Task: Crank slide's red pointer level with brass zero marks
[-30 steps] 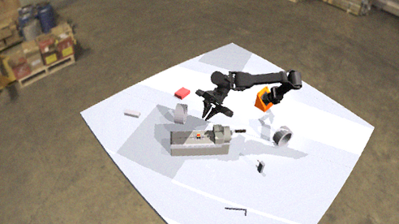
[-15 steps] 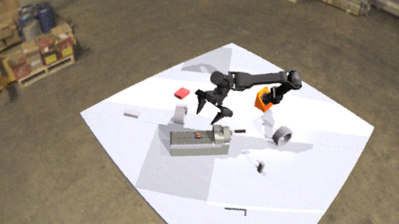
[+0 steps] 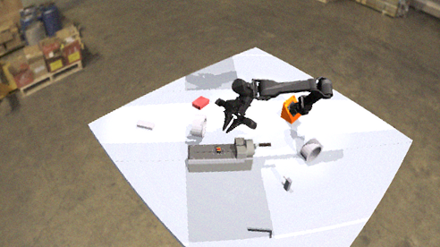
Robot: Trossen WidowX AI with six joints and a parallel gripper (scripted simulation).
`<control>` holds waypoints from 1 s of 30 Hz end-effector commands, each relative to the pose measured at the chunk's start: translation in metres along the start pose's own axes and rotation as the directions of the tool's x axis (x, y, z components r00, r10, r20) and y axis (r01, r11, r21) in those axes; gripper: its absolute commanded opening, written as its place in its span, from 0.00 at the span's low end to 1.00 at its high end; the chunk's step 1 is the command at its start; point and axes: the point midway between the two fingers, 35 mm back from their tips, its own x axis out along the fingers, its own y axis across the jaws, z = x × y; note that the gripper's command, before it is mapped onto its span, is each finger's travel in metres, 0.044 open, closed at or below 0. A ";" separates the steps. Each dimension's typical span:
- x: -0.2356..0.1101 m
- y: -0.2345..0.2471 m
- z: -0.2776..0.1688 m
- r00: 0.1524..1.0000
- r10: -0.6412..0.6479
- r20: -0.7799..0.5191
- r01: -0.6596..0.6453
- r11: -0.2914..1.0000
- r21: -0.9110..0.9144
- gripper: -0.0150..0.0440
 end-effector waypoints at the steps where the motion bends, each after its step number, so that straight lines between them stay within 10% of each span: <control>1: 0.000 0.000 0.000 1.000 0.000 0.000 0.000 1.000 0.000 0.25; 19: 0.000 0.000 0.000 1.000 0.001 0.000 -0.001 1.000 0.000 0.25; 30: 0.000 0.000 0.000 1.000 0.001 0.000 -0.001 1.000 0.000 0.74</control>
